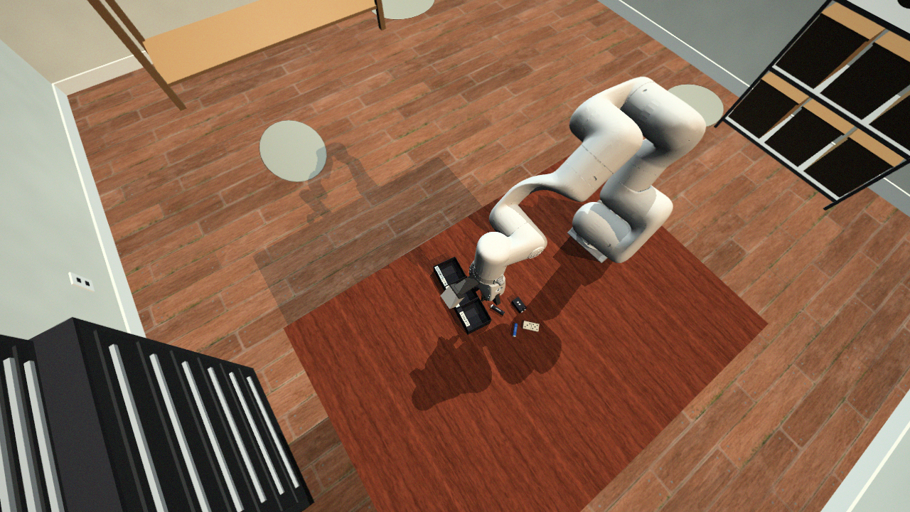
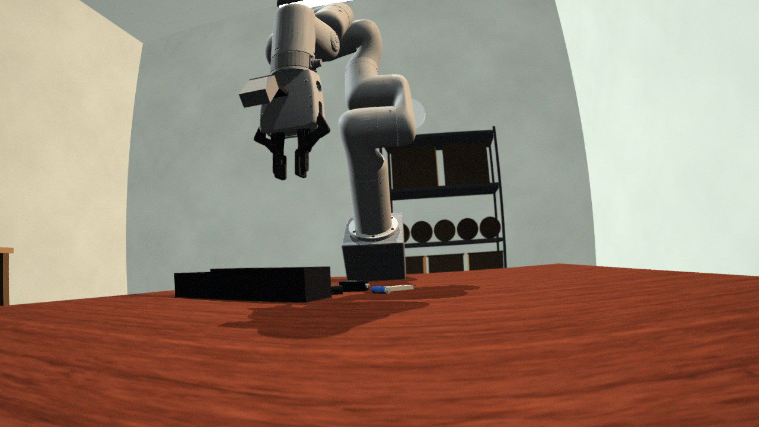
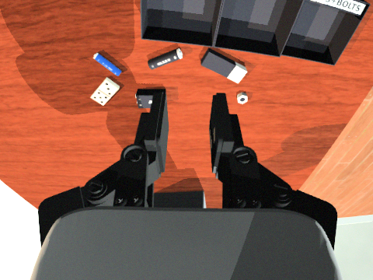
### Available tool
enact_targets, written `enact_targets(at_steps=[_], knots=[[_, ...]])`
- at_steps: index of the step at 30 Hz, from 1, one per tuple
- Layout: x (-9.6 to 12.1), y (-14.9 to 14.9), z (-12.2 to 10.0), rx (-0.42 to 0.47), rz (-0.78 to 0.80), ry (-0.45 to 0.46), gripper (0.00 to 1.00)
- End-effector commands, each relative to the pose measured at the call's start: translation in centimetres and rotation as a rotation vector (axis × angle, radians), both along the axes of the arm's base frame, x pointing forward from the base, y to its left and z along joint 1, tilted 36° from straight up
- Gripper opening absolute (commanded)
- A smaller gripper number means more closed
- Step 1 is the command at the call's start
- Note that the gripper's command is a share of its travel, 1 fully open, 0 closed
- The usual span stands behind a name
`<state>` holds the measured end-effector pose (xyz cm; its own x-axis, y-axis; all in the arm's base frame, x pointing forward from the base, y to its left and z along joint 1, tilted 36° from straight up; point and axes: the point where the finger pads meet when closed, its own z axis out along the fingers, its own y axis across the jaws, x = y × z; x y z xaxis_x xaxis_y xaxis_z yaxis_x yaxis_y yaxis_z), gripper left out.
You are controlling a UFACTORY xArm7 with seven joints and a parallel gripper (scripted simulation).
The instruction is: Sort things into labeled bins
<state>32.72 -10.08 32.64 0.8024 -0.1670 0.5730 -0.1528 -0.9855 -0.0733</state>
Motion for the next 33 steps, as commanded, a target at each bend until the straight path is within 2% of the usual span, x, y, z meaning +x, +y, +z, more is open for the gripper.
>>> enact_targets(at_steps=[1,4,14,16,23,33], knots=[[-0.6,-1.1,-2.0,-0.09,0.129,-0.009,0.3],[-1.2,-2.0,-4.3,-0.134,0.19,-0.007,0.3],[-3.3,-5.0,-11.8,-0.134,0.189,-0.006,0.3],[-3.3,-5.0,-11.8,-0.134,0.189,-0.006,0.3],[-4.8,-7.0,-17.1,-0.134,0.189,-0.006,0.3],[-5.2,-7.6,-17.5,-0.134,0.189,-0.006,0.3]])
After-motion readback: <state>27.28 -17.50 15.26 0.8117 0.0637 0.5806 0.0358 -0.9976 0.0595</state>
